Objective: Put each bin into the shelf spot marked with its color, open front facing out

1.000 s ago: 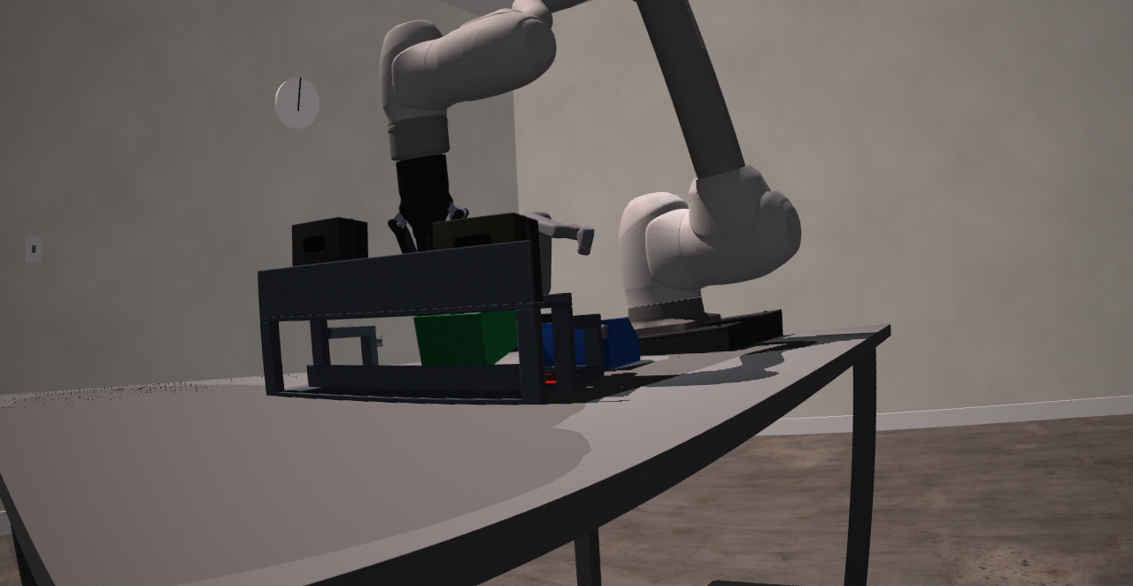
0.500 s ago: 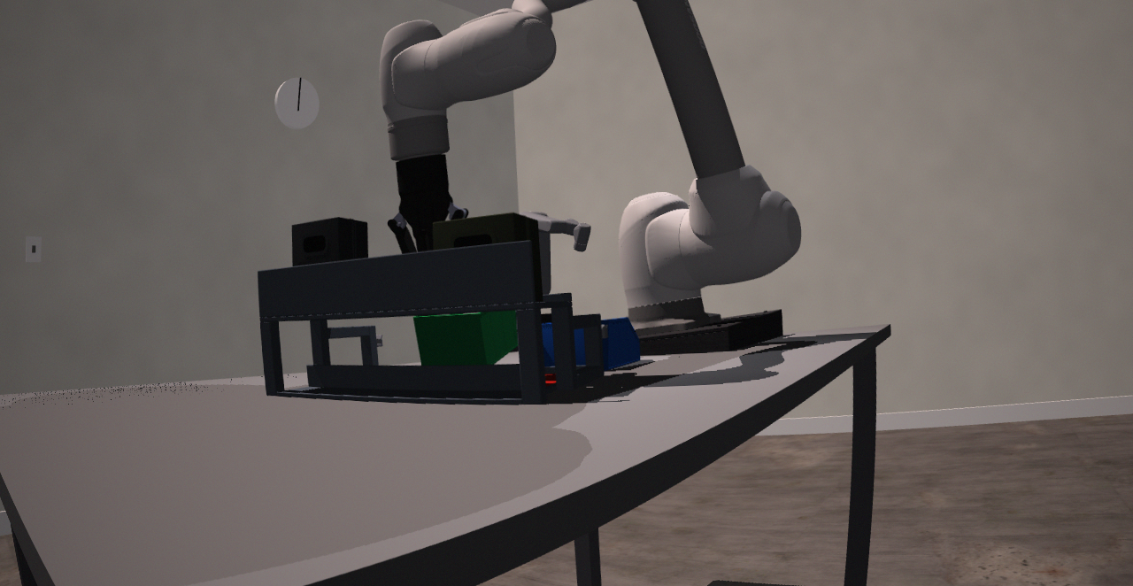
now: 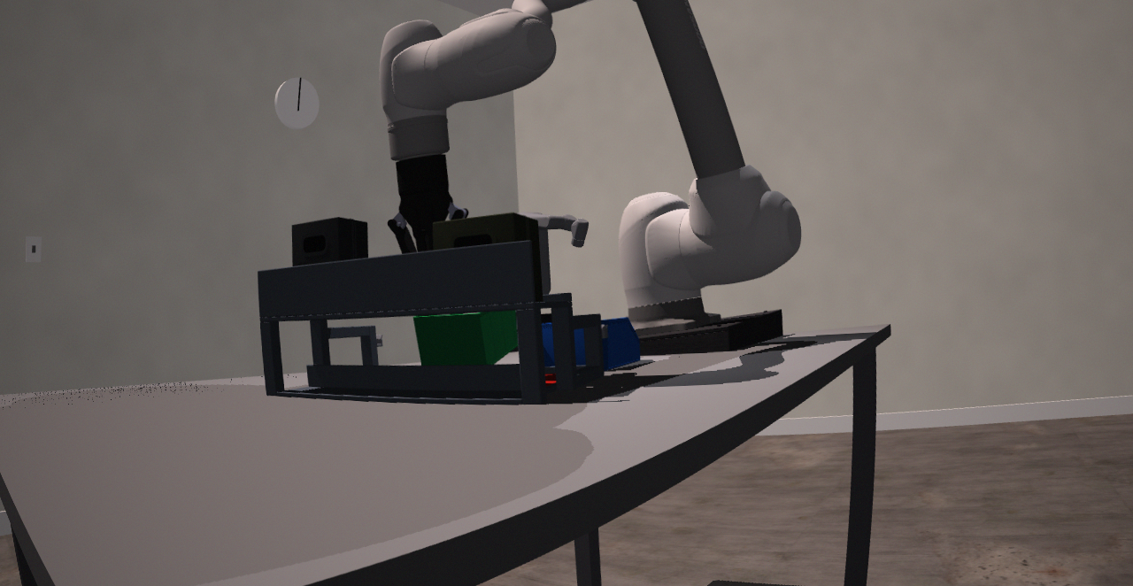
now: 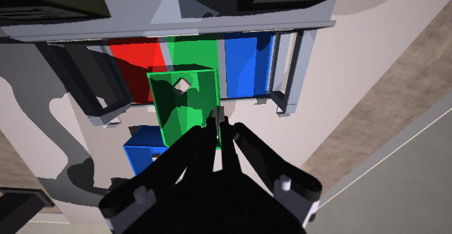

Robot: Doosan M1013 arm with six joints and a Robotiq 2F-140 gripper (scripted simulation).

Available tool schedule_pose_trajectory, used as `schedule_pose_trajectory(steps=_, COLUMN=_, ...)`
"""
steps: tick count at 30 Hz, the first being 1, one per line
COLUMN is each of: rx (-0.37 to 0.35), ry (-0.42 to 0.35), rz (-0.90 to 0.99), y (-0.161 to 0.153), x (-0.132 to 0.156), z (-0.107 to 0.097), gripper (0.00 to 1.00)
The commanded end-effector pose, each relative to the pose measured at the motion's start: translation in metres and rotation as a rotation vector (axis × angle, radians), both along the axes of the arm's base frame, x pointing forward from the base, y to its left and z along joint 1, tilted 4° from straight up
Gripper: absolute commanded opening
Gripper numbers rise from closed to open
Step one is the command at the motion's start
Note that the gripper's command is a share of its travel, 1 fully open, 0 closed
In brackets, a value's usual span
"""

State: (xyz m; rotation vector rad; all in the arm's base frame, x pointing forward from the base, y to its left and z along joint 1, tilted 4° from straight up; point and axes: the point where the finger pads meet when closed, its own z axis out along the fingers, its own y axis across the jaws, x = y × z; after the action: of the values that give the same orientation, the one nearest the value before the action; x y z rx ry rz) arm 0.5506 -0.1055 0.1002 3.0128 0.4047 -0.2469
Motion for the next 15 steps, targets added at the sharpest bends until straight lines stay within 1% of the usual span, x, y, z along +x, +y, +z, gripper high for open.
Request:
schedule_pose_trajectory(steps=1, rx=0.0, ry=0.0, rz=0.0, y=0.0, x=0.0, z=0.0001, gripper=0.1)
schedule_pose_trajectory(steps=15, rx=0.0, ry=0.0, rz=0.0, y=-0.0001, x=0.0001, z=-0.0014, gripper=0.1)
